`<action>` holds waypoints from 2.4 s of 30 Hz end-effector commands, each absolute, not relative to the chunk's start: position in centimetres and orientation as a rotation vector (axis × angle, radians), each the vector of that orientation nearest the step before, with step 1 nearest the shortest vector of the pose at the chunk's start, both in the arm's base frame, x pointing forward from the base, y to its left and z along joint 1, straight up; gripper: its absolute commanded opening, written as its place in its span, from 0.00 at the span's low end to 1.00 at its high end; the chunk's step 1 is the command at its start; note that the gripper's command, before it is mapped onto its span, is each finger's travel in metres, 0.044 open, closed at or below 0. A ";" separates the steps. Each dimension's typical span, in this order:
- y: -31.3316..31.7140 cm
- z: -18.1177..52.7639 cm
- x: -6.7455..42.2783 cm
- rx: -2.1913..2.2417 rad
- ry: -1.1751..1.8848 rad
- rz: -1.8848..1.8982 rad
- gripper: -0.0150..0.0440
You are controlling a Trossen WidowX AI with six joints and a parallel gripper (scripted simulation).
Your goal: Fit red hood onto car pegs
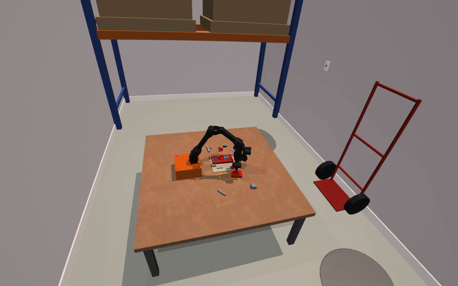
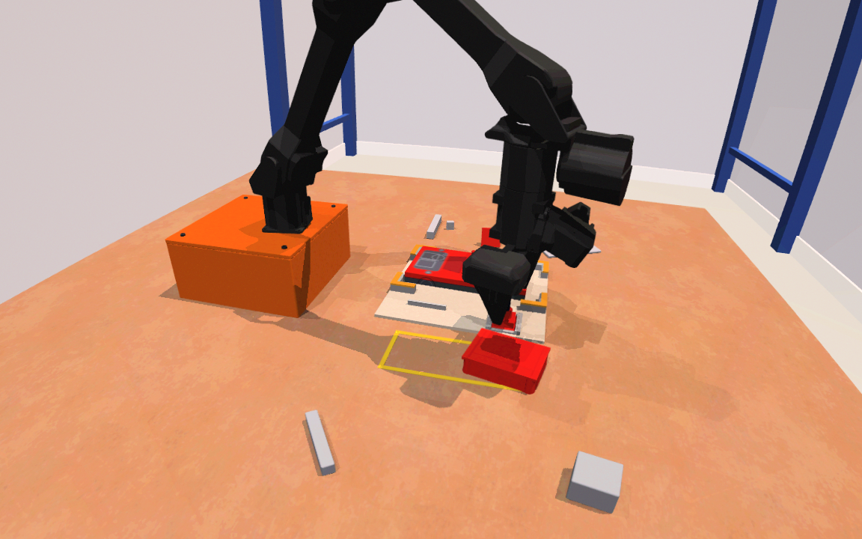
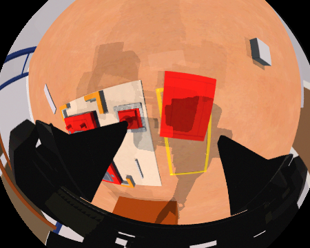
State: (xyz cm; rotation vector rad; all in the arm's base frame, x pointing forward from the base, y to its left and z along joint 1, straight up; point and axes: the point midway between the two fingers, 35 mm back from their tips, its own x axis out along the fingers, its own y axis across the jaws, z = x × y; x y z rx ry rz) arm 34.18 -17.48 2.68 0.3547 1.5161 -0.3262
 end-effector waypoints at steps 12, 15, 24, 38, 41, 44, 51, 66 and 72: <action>-19.5 2.0 34.2 0.304 1.511 -0.322 1.00; -19.5 1.7 34.2 0.304 1.511 -0.322 1.00; -19.5 1.0 34.3 0.304 1.511 -0.322 1.00; -19.5 -0.2 34.4 0.304 1.511 -0.322 1.00; -19.5 -0.5 34.4 0.304 1.511 -0.322 1.00; -19.5 -0.7 34.4 0.304 1.511 -0.322 1.00; -19.5 -1.3 34.4 0.304 1.511 -0.321 1.00; -19.4 -2.6 34.4 0.304 1.511 -0.321 1.00; -19.3 -2.9 34.4 0.304 1.511 -0.321 1.00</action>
